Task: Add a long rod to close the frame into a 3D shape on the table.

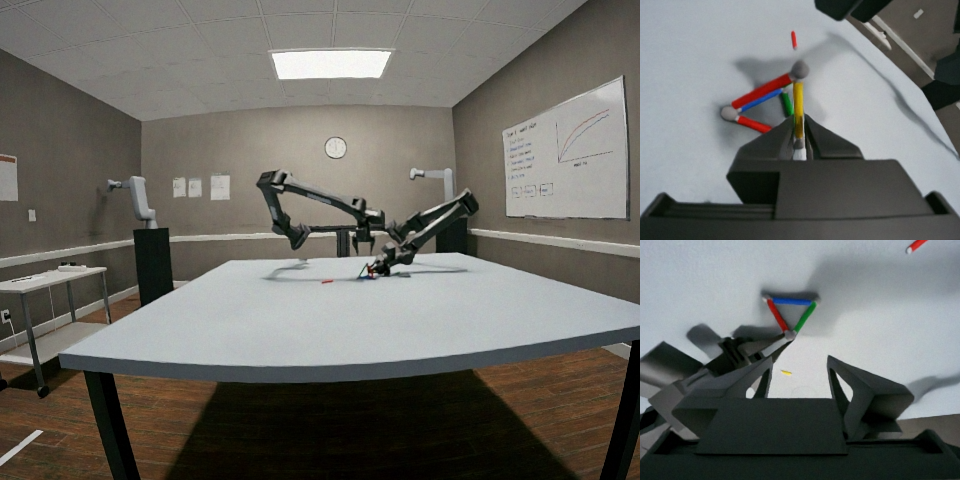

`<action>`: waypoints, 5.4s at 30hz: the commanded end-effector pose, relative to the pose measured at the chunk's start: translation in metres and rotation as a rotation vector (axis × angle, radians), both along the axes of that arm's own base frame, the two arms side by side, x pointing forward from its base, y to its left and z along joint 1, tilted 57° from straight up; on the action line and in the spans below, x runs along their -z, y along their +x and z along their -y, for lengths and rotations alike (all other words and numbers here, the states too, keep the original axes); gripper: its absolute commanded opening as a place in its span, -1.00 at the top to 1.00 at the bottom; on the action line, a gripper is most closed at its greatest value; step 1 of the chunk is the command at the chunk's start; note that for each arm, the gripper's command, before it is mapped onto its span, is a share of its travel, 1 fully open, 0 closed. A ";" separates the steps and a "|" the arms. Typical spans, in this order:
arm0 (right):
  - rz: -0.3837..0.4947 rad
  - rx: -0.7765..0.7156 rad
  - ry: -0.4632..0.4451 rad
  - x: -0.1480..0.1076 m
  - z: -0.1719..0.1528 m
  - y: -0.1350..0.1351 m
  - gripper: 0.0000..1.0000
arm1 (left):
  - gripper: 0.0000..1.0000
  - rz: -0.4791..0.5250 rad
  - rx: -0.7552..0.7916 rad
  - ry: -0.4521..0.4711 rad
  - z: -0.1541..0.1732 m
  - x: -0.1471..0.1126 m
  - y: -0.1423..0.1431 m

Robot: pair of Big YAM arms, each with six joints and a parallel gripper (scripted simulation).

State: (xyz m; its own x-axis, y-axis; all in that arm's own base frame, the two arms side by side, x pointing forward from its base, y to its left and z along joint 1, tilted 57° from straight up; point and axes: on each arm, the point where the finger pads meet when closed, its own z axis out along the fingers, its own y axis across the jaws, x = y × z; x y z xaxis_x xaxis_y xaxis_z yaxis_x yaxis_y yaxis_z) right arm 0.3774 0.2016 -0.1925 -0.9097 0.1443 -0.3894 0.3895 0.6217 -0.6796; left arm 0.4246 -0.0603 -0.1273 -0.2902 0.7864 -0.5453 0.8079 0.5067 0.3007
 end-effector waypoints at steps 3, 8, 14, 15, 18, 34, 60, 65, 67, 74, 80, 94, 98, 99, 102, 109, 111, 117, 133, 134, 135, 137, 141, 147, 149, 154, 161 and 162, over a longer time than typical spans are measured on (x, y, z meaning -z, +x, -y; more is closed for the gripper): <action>0.050 -0.005 0.030 -0.008 -0.028 0.012 -0.28 | 0.65 0.002 0.011 -0.002 0.004 -0.002 -0.003; 0.050 0.000 0.030 -0.008 -0.026 0.013 -0.28 | 0.65 0.004 0.003 0.001 -0.007 -0.014 -0.010; 0.050 0.000 0.030 -0.008 -0.026 0.013 -0.28 | 0.71 0.004 0.003 0.001 -0.013 -0.027 -0.018; 0.050 0.000 0.030 -0.008 -0.026 0.013 -0.28 | 0.71 0.004 0.003 0.001 -0.015 -0.031 -0.021; 0.050 0.000 0.030 -0.008 -0.026 0.013 -0.28 | 0.71 0.004 0.003 0.001 -0.017 -0.036 -0.024; -0.144 -0.441 -0.052 -0.002 -0.023 0.000 -1.00 | 0.71 0.214 -0.262 0.058 -0.097 -0.202 0.088; -0.390 -1.173 -0.236 0.023 0.012 -0.010 -1.00 | 0.71 0.699 -0.736 0.269 -0.233 -0.657 -0.005; -0.401 -1.256 -0.235 0.027 0.015 -0.014 -1.00 | 0.71 0.774 -0.812 0.305 -0.234 -0.718 -0.059; -0.397 -1.271 -0.229 0.028 0.016 -0.015 -1.00 | 0.71 0.784 -0.815 0.312 -0.233 -0.724 -0.065; -0.347 -1.265 -0.201 0.025 0.007 -0.008 -1.00 | 0.71 0.786 -0.799 0.306 -0.228 -0.729 -0.059; -0.347 -1.264 -0.203 0.024 0.007 -0.008 -1.00 | 0.71 0.775 -0.795 0.311 -0.230 -0.718 -0.055; -0.330 -1.270 -0.220 -0.003 0.015 -0.007 -1.00 | 0.71 0.775 -0.795 0.311 -0.230 -0.718 -0.055; -0.294 -1.256 -0.239 -0.054 0.038 -0.006 -1.00 | 0.71 0.775 -0.795 0.311 -0.230 -0.718 -0.055; -0.279 -1.249 -0.245 -0.072 0.047 -0.006 -1.00 | 0.71 0.775 -0.795 0.311 -0.230 -0.718 -0.055; -0.275 -1.234 -0.255 -0.102 0.065 -0.010 -1.00 | 0.71 0.775 -0.795 0.311 -0.230 -0.718 -0.055; -0.200 -1.189 -0.269 -0.188 0.107 -0.011 -1.00 | 0.71 0.775 -0.795 0.311 -0.230 -0.718 -0.055; -0.178 -1.173 -0.273 -0.214 0.120 -0.012 -1.00 | 0.71 0.775 -0.795 0.311 -0.230 -0.718 -0.055; -0.070 -1.119 -0.289 -0.308 0.157 -0.003 -1.00 | 0.71 0.775 -0.795 0.311 -0.230 -0.718 -0.055; 0.157 -0.969 -0.308 -0.532 0.266 -0.001 -1.00 | 0.71 0.775 -0.795 0.311 -0.230 -0.718 -0.055; 0.176 -0.958 -0.308 -0.550 0.274 -0.001 -1.00 | 0.71 0.775 -0.795 0.311 -0.230 -0.718 -0.055; 0.196 -0.946 -0.309 -0.568 0.282 -0.001 -1.00 | 0.71 0.775 -0.795 0.311 -0.230 -0.718 -0.055; 0.196 -0.946 -0.309 -0.568 0.282 -0.001 -1.00 | 0.71 0.775 -0.795 0.311 -0.230 -0.718 -0.055; 0.287 -0.890 -0.304 -0.651 0.323 -0.002 -1.00 | 0.71 0.775 -0.795 0.311 -0.230 -0.718 -0.055; 0.382 -0.841 -0.312 -0.737 0.361 -0.006 -1.00 | 0.71 0.775 -0.795 0.311 -0.230 -0.718 -0.055; 0.396 -0.834 -0.315 -0.751 0.367 -0.007 -1.00 | 0.71 0.775 -0.795 0.311 -0.230 -0.718 -0.055; 0.414 -0.826 -0.319 -0.770 0.375 -0.007 -1.00 | 0.71 0.775 -0.795 0.311 -0.230 -0.718 -0.055; 0.418 -0.847 -0.327 -0.782 0.373 -0.003 -1.00 | 0.71 0.775 -0.795 0.311 -0.230 -0.718 -0.055; 0.418 -0.847 -0.327 -0.782 0.373 -0.003 -1.00 | 0.71 0.775 -0.795 0.311 -0.230 -0.718 -0.055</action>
State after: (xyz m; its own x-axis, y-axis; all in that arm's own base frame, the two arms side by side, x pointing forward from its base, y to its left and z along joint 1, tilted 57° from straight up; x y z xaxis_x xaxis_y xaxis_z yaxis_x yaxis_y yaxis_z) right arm 0.3746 -0.1730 0.5646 -0.4627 -0.6547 -0.5977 0.1311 0.6163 -0.7765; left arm 0.3706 0.1732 0.5843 -0.4484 0.6575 -0.6055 -0.1586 0.6082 0.7778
